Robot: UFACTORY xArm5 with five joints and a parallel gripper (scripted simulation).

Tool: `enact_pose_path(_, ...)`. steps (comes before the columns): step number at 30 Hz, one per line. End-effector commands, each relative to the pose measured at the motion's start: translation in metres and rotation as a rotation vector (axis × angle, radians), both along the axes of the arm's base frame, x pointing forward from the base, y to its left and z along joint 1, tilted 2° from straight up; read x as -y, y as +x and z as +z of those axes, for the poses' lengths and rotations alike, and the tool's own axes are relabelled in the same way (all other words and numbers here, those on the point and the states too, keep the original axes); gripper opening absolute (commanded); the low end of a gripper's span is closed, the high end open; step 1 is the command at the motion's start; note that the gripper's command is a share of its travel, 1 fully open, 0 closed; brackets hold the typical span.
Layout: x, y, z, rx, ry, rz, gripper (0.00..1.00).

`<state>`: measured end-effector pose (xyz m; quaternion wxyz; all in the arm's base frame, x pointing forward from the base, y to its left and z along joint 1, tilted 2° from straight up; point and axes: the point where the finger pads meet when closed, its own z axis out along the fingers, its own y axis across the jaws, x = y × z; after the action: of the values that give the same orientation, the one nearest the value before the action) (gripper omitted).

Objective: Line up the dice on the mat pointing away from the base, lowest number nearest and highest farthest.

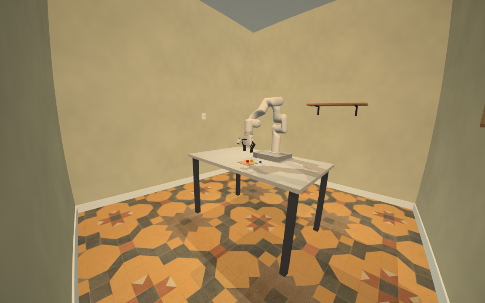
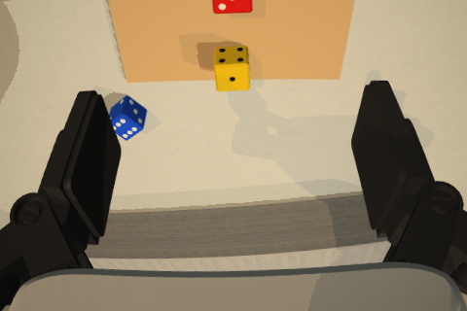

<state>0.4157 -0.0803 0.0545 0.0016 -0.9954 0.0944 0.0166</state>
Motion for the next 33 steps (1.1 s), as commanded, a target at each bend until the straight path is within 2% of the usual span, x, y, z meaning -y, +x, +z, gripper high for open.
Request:
enact_pose_path(1,0.000,0.001,0.001,0.004,-0.001,0.000,1.00)
enact_pose_path(10,-0.005,-0.002,0.001,0.003,-0.003,-0.048,1.00)
enact_pose_path(20,-0.043,-0.028,-0.004,0.002,-0.015,-0.383,1.00)
enact_pose_path(23,-0.044,-0.029,-0.004,0.002,-0.016,-0.393,1.00)
enact_pose_path(25,-0.056,-0.039,-0.006,0.001,-0.020,-0.515,1.00)
enact_pose_path(33,-0.077,-0.060,-0.011,0.001,-0.029,-0.744,1.00)
